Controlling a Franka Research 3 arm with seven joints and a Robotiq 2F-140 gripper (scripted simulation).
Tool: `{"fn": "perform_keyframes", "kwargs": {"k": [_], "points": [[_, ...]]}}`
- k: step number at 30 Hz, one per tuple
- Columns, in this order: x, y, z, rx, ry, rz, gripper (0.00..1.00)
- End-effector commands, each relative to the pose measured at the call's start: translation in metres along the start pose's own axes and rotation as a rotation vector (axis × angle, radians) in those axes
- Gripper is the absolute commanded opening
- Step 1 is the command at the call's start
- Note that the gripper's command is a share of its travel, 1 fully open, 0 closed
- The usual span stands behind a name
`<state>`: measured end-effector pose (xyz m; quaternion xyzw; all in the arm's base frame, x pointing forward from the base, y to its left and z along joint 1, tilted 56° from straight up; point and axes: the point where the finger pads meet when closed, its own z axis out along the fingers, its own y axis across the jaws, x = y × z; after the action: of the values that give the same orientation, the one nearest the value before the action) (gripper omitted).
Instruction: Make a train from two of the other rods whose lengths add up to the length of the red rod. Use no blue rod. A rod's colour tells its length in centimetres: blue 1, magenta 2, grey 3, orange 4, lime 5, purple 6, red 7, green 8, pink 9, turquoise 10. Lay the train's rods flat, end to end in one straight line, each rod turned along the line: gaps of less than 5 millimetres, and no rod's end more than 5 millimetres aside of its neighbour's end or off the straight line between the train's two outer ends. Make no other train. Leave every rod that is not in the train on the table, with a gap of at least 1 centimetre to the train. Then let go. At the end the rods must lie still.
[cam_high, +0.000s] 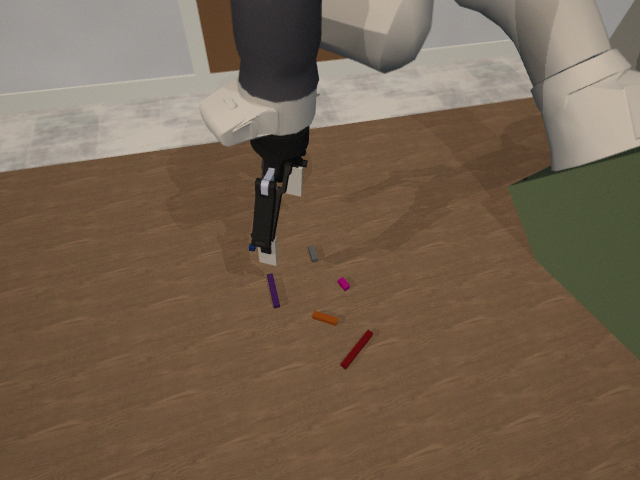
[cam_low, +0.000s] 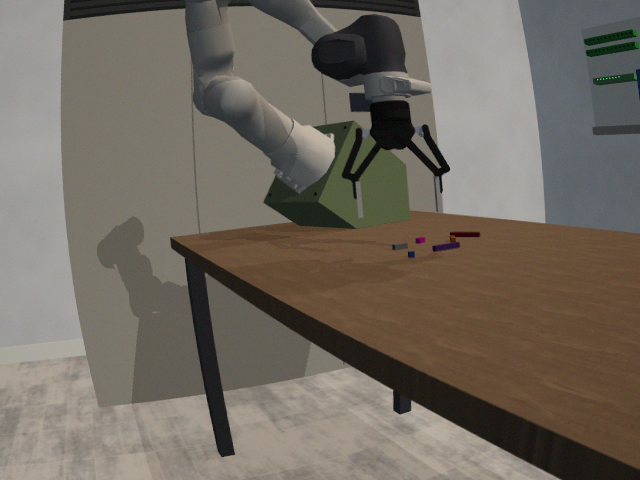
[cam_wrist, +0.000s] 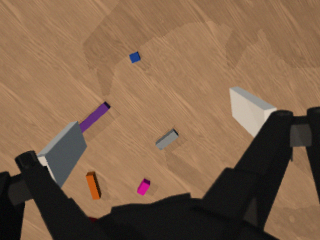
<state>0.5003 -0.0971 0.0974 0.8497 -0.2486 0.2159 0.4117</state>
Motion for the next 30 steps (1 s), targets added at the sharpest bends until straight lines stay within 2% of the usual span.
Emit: {"fn": "perform_keyframes", "kwargs": {"k": [1,30], "points": [[0.0007,0.003,0.001,-0.012,-0.004,-0.167,1.0],[0.0003,0.0025,0.0012,-0.01,-0.009,-0.706,1.0]]}}
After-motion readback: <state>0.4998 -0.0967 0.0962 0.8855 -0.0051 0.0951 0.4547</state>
